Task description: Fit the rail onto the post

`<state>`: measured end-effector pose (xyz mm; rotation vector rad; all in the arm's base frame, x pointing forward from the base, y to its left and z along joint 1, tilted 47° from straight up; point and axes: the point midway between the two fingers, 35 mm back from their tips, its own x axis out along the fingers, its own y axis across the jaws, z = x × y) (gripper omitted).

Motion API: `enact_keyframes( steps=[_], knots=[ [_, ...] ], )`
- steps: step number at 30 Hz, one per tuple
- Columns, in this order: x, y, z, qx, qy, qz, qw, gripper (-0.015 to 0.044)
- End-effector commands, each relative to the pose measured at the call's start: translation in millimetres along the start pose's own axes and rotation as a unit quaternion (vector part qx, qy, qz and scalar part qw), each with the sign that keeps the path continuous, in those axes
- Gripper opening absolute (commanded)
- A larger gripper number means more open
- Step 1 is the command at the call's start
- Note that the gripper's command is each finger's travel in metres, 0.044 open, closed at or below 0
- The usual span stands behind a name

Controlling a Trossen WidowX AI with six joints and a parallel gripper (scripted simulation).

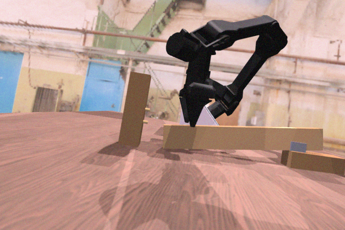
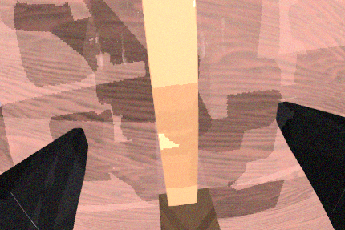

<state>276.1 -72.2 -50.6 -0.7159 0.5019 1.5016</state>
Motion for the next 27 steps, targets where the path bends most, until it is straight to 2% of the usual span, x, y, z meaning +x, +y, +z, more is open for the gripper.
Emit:
enact_keyframes(
  steps=[1,27],
  knots=[
    [10.0,0.8,1.3,0.003,-0.004,0.002,1.000,0.0440],
    [50.7,2.6,3.5,0.002,-0.006,0.002,1.000,0.0440]
  ],
)
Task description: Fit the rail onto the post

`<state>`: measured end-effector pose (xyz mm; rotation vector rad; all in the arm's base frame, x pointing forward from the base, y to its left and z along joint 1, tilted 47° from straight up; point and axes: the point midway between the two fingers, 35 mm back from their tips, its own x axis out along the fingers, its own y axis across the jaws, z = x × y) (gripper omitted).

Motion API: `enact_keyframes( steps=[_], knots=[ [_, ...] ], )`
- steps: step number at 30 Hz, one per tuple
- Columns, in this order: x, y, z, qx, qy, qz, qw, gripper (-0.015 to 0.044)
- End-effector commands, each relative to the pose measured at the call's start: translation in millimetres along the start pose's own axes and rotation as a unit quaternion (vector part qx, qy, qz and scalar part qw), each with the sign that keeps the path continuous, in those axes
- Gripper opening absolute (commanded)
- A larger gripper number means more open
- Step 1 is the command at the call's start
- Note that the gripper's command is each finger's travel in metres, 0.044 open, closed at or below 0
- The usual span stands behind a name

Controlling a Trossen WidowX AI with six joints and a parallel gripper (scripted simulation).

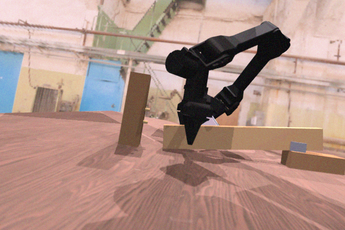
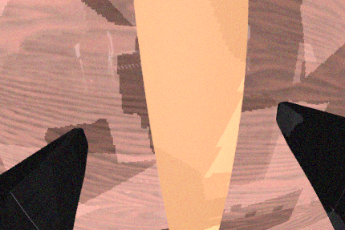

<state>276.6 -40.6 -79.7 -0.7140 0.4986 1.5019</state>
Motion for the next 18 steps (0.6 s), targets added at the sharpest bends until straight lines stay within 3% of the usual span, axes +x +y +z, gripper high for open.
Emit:
enact_keyframes(
  steps=[1,2,17,18],
  knots=[
    [8.4,2.0,2.0,0.003,-0.004,0.002,1.000,0.0440],
    [8.7,2.1,2.0,0.003,-0.004,0.002,1.000,0.0440],
    [8.7,2.1,2.0,0.003,-0.004,0.002,1.000,0.0046],
    [8.7,2.1,2.0,0.003,-0.004,0.002,1.000,0.0040]
  ],
)
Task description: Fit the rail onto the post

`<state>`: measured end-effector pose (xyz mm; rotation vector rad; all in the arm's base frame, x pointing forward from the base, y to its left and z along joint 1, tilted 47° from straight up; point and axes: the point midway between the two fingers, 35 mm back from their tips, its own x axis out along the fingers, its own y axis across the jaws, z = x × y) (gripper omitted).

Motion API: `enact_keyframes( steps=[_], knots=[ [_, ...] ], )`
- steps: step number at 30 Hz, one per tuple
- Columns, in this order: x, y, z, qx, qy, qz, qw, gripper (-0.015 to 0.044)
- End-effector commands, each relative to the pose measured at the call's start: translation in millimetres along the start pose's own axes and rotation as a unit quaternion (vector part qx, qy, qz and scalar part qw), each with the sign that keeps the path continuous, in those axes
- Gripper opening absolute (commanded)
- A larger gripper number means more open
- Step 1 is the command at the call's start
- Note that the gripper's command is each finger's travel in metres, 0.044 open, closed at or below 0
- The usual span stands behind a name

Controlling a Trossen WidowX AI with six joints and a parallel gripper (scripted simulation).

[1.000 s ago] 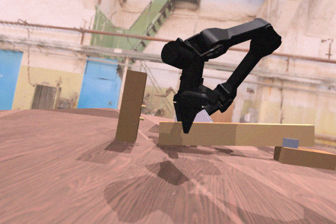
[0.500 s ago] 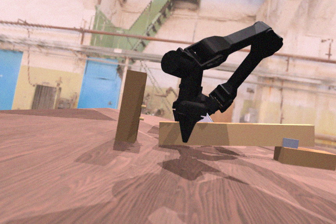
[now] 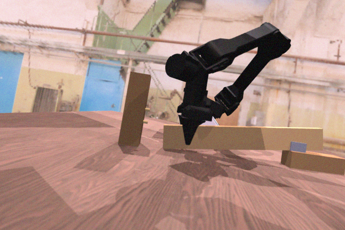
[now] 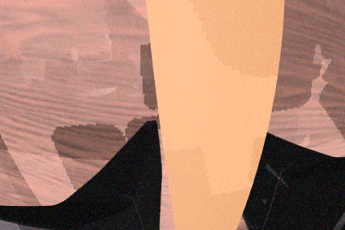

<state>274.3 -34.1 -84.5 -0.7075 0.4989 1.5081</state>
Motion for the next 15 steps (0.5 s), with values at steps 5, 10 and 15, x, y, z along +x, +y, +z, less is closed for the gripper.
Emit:
enact_keyframes(
  steps=[5,10,15],
  knots=[
    [0.8,-0.3,0.6,0.001,-0.002,-0.001,1.000,0.0006],
    [0.8,-0.3,0.6,0.001,-0.002,-0.001,1.000,0.0000],
    [0.8,-0.3,0.6,0.001,-0.002,-0.001,1.000,0.0000]
  ],
)
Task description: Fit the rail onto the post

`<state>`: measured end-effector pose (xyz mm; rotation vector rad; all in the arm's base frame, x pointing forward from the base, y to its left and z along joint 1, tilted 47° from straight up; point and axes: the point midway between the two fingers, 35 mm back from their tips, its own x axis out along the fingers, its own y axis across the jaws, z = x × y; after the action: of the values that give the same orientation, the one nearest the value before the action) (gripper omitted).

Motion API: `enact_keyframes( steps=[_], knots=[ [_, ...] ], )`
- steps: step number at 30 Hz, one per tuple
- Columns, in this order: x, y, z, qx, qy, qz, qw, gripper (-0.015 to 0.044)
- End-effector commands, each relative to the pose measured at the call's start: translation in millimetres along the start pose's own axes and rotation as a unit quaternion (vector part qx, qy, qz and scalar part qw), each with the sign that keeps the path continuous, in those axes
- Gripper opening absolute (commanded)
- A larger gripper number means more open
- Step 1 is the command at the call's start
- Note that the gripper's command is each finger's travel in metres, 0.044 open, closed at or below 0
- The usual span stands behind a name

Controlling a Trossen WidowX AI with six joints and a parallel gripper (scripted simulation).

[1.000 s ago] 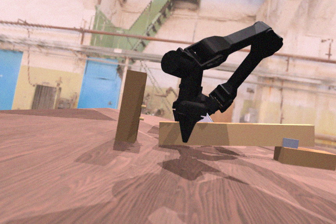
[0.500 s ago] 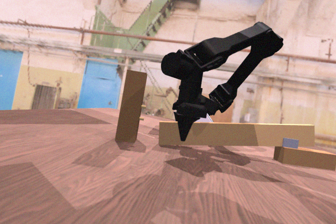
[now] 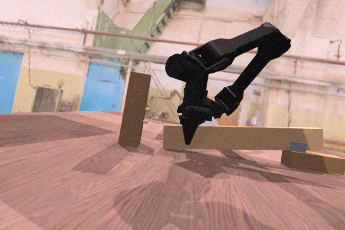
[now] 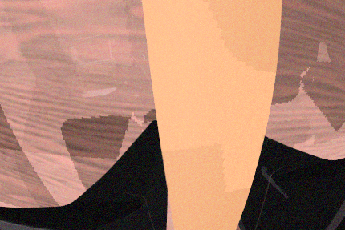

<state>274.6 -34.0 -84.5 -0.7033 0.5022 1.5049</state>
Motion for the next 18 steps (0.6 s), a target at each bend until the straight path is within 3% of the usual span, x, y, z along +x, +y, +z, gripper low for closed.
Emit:
enact_keyframes(
  steps=[1,18],
  knots=[
    [0.7,0.0,0.6,-0.001,-0.001,0.000,1.000,0.0000],
    [-7.3,-3.3,-0.2,-0.001,-0.001,0.000,1.000,0.0000]
  ],
)
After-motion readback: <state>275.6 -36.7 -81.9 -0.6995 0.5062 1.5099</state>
